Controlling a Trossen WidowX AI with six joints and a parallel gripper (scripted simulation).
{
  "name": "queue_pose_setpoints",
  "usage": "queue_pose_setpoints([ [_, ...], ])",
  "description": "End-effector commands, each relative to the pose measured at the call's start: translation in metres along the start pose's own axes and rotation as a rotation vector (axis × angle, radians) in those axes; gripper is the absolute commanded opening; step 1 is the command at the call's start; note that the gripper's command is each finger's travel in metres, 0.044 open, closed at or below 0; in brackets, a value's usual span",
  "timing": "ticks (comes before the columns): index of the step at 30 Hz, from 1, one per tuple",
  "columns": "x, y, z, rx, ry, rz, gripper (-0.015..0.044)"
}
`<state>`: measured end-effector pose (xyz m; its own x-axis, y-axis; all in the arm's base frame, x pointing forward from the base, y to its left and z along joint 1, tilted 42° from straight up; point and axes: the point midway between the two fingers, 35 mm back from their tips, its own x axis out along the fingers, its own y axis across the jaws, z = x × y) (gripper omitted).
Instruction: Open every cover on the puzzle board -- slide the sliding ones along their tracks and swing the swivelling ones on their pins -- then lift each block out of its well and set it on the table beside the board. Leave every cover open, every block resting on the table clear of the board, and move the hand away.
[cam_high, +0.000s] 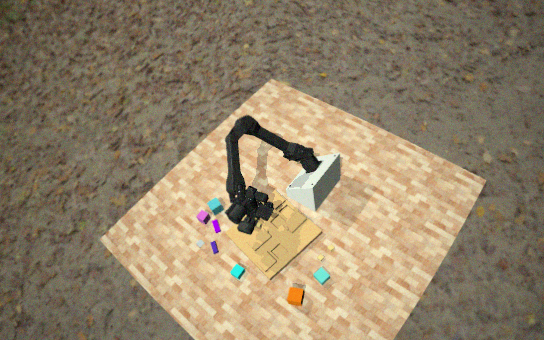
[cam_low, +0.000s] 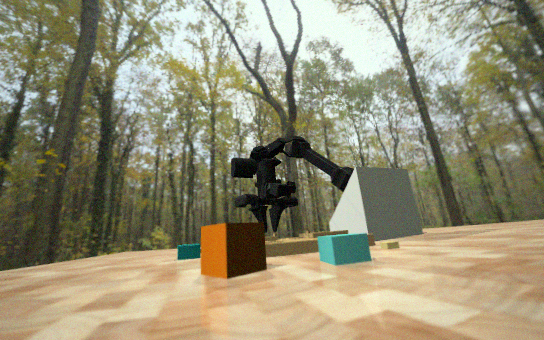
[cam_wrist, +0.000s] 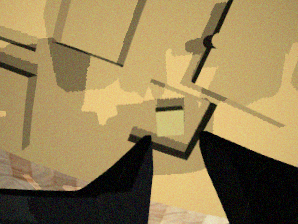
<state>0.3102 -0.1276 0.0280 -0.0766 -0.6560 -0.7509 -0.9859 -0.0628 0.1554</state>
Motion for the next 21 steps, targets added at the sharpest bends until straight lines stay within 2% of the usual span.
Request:
queue_pose_setpoints([
  [1,0.004,0.000,0.000,-0.005,0.002,-0.001,0.0144],
  [21,0.019,0.000,0.000,-0.005,0.003,-0.001,0.0144],
])
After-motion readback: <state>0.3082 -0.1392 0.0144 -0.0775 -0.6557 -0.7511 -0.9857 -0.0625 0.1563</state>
